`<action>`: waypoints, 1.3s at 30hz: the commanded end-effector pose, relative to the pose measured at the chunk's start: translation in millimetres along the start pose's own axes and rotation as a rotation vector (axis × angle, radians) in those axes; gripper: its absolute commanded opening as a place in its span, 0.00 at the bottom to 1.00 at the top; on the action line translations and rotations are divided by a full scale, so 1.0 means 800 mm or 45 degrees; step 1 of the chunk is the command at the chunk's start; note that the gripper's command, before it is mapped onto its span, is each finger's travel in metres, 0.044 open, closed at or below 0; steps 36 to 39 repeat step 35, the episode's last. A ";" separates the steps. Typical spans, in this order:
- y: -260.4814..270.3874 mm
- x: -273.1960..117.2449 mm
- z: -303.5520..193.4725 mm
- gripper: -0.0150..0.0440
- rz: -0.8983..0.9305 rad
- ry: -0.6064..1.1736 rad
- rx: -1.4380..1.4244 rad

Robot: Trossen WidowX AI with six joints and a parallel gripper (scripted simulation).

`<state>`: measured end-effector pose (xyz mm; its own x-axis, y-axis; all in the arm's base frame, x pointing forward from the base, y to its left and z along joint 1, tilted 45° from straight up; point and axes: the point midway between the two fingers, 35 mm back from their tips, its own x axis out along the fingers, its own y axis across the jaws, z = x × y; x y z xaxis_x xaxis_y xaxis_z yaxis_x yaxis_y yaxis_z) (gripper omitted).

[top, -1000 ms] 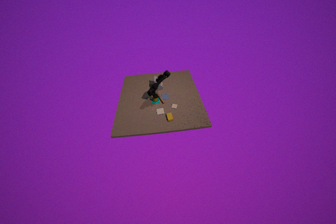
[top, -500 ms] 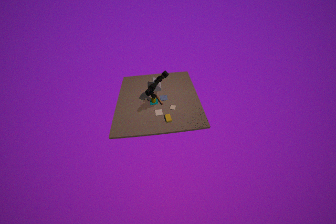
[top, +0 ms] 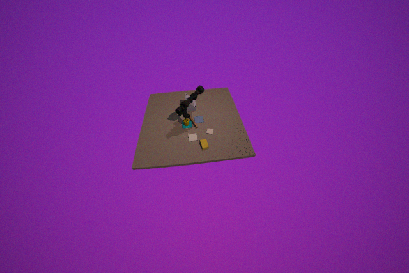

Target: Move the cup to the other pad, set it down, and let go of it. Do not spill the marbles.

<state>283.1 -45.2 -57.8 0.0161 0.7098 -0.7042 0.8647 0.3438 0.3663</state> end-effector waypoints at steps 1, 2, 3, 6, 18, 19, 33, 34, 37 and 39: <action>0.000 0.000 0.000 0.55 0.000 0.000 0.000; 0.000 0.000 0.000 0.59 0.000 0.000 0.000; 0.000 0.000 0.000 0.64 0.000 0.000 0.000; 0.000 0.000 0.000 0.77 0.000 0.000 0.000; 0.000 -0.044 0.001 1.00 -0.002 -0.010 -0.008; -0.001 -0.051 0.000 1.00 -0.003 -0.011 -0.009; -0.009 -0.076 -0.002 1.00 0.000 -0.004 0.001; -0.009 -0.076 -0.002 1.00 0.000 -0.004 0.001; -0.009 -0.076 -0.002 1.00 0.000 -0.004 0.001; -0.009 -0.076 -0.002 1.00 0.000 -0.004 0.001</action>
